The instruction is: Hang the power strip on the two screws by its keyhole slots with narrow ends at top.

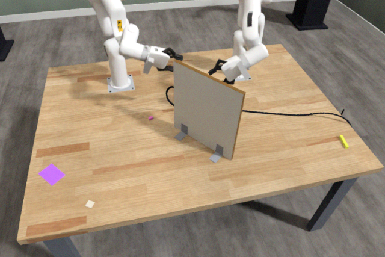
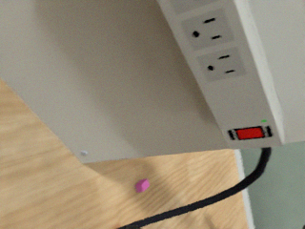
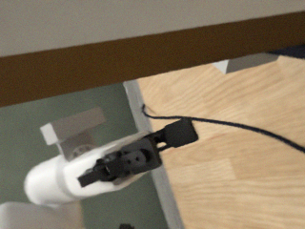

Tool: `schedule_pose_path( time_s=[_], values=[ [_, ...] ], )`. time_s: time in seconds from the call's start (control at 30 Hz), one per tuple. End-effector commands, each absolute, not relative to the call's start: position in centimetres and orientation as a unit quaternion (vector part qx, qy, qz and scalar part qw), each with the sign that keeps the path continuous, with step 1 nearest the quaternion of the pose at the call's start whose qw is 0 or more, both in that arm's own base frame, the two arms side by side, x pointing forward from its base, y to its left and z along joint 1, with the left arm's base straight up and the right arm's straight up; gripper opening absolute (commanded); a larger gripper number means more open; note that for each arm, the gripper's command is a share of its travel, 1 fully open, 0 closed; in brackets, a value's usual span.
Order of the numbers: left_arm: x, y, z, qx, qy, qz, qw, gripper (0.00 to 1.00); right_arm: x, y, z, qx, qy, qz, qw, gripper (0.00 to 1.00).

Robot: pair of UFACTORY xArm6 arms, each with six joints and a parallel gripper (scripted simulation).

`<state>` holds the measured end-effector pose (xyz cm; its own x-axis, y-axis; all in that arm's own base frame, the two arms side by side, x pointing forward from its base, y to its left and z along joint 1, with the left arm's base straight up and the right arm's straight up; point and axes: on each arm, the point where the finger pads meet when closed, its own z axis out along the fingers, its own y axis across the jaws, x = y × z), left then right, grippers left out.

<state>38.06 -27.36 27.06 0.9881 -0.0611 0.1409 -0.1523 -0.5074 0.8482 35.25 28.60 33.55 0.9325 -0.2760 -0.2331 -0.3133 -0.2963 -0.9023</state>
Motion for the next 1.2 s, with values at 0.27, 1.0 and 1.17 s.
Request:
schedule_pose_path(
  time_s=[0.27,1.0,1.17],
  values=[
    [38.1,-22.9,25.7,0.914,-0.075,0.018,0.399,0.88,36.3,25.1,30.9,-0.880,0.118,0.002,0.460,1.00],
    [38.7,-14.3,23.9,0.969,-0.065,-0.004,0.238,0.88,37.9,16.6,26.9,-0.960,0.047,-0.012,0.277,1.00],
    [39.0,-11.2,23.8,0.981,-0.054,-0.007,0.184,0.88,38.5,13.2,26.0,-0.976,0.032,-0.012,0.216,1.00]
  ],
)
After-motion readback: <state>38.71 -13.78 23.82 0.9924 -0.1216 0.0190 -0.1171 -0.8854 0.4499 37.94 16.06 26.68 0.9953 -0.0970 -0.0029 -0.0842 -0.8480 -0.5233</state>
